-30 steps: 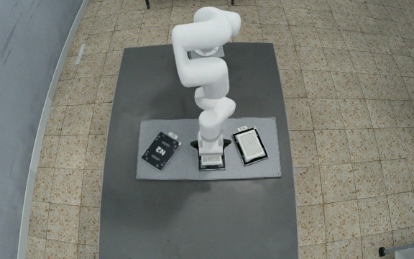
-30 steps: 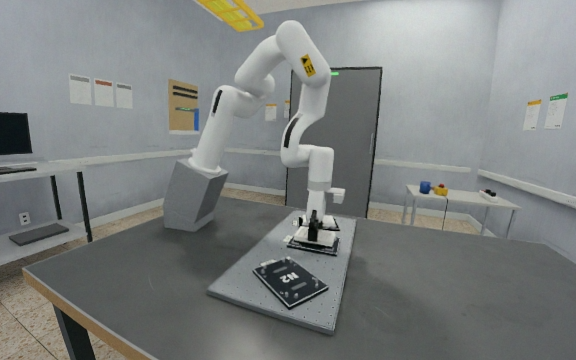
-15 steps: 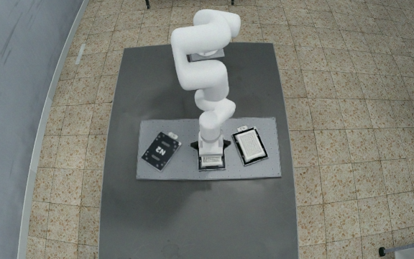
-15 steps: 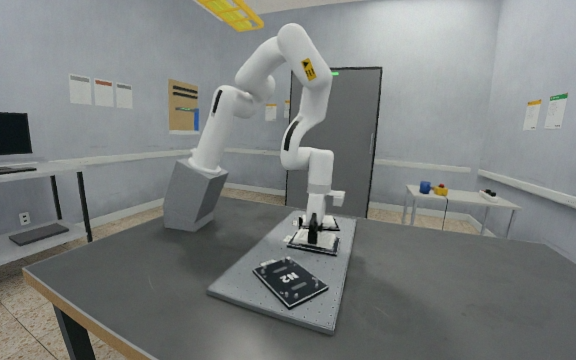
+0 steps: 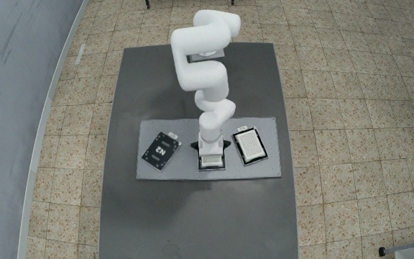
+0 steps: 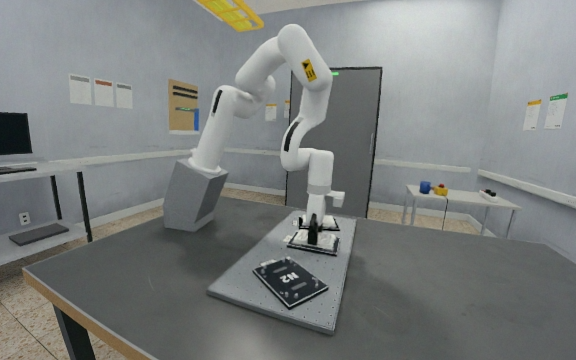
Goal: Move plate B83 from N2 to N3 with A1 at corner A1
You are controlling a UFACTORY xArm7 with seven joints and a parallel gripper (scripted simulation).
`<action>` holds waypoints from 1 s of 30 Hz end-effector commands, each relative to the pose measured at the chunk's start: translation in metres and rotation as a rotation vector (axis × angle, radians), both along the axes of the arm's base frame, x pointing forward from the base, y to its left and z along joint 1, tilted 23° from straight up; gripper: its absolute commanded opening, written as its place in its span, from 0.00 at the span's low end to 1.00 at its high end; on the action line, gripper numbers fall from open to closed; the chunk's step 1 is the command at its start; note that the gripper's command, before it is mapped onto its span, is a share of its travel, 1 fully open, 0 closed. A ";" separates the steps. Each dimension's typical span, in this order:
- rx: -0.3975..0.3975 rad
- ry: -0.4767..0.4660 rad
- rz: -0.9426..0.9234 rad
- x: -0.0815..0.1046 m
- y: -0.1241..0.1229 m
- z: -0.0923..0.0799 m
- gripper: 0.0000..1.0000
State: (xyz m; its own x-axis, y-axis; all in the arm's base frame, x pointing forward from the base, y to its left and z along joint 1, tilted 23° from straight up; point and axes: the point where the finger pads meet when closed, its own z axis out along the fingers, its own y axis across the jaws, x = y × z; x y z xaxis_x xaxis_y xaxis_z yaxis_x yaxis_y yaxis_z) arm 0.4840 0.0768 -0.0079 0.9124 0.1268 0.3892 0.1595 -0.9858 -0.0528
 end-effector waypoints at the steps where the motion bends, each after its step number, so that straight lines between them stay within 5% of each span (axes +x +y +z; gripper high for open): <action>1: 0.000 -0.003 0.000 0.001 0.000 0.001 0.00; 3: 0.000 -0.003 0.000 0.001 0.000 0.001 0.00; 4: 0.000 -0.003 0.000 0.001 0.000 0.001 1.00; 30: 0.000 -0.003 0.000 0.001 0.000 0.001 1.00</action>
